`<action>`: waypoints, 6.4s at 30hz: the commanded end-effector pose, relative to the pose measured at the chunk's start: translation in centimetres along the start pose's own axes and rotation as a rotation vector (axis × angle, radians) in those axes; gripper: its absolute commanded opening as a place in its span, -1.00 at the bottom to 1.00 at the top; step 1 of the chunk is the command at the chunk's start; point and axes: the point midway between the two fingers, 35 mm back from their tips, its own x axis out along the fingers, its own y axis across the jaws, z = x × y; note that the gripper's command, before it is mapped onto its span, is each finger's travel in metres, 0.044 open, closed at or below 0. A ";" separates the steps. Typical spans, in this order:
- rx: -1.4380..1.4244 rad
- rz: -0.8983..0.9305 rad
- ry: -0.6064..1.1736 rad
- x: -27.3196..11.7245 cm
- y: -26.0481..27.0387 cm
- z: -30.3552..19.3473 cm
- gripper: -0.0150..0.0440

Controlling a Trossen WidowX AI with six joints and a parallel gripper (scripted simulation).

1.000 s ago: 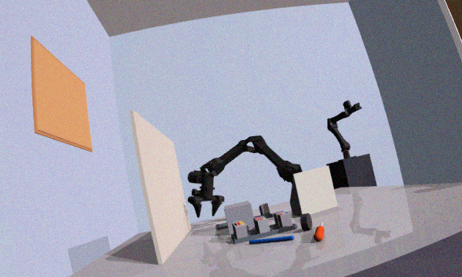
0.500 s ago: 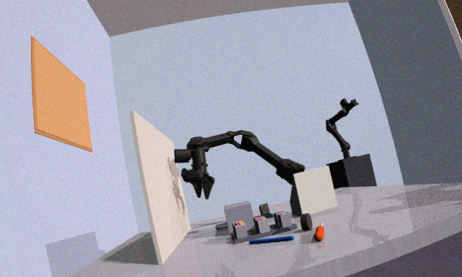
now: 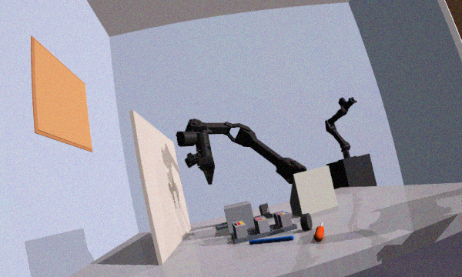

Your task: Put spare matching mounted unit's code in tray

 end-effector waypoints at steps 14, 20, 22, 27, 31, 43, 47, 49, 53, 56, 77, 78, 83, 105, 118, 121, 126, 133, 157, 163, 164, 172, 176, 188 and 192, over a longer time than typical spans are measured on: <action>-0.227 0.017 -0.005 0.2 4.7 -2.0 1.00; -0.721 0.042 -0.011 1.2 13.5 -8.3 1.00; -0.901 0.045 -0.009 1.8 16.0 -11.2 1.00; -1.344 0.038 0.006 3.9 20.6 -18.8 1.00; -1.561 0.027 0.020 5.4 21.9 -22.6 1.00; -1.560 0.025 0.020 9.5 21.6 -22.0 0.53; -1.560 0.025 0.020 9.5 21.7 -22.0 0.53; -1.560 0.025 0.020 9.7 21.7 -22.0 0.53; -1.560 0.025 0.020 10.2 21.8 -22.0 0.53; -1.560 0.025 0.020 10.7 21.8 -22.0 0.53; -1.559 0.025 0.020 14.2 21.9 -21.9 0.53; -1.559 0.024 0.020 14.4 21.9 -21.9 0.53; -1.559 0.024 0.020 15.2 21.9 -22.0 0.53; -1.555 0.026 0.023 17.4 21.8 -22.2 0.17; -1.555 0.026 0.023 17.4 21.8 -22.2 -0.49; -1.555 0.026 0.023 17.4 21.8 -22.2 -0.49; -1.556 0.026 0.023 17.3 21.8 -22.2 -0.49; -1.559 0.026 0.020 11.7 22.0 -21.9 -0.49; -1.562 0.029 0.020 2.1 21.9 -22.5 -0.49; -1.571 0.072 0.014 1.5 20.1 -19.3 -0.49; -1.573 0.080 0.013 1.4 19.7 -18.7 -0.49; -1.583 0.113 -0.016 0.6 15.9 -13.8 -0.49; -1.585 0.120 -0.031 0.3 13.6 -11.4 -0.49; -1.584 0.113 -0.059 0.4 5.2 -5.6 -0.49; -1.582 0.103 -0.061 0.6 2.0 -4.2 -0.49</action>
